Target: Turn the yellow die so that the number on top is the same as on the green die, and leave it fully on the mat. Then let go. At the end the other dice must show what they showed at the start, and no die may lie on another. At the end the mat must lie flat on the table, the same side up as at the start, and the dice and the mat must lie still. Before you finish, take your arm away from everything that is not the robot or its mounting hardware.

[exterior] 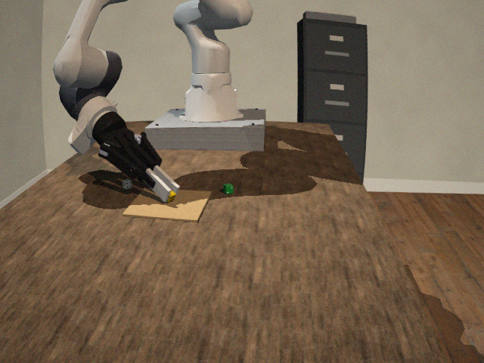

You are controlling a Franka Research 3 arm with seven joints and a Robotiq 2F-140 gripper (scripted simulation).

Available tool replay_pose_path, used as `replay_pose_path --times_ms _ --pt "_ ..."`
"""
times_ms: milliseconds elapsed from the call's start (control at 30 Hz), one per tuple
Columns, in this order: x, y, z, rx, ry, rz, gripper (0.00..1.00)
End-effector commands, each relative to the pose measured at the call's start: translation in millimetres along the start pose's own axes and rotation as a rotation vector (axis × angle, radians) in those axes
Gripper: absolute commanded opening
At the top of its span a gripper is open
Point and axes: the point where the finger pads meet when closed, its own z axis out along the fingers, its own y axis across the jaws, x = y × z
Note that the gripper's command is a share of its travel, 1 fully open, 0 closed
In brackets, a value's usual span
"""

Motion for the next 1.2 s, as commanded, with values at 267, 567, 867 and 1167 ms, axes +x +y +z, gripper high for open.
replay_pose_path --times_ms 267,567,867,1167 --pt "-0.4 -1.6 0.2 0.004 -0.002 -0.003 0.07" --pt "-0.4 -1.6 0.2 0.004 -0.002 -0.003 0.11" --pt "-0.4 -1.6 0.2 0.004 -0.002 -0.003 0.19" --pt "-0.4 -1.6 0.2 0.004 -0.002 -0.003 0.19"
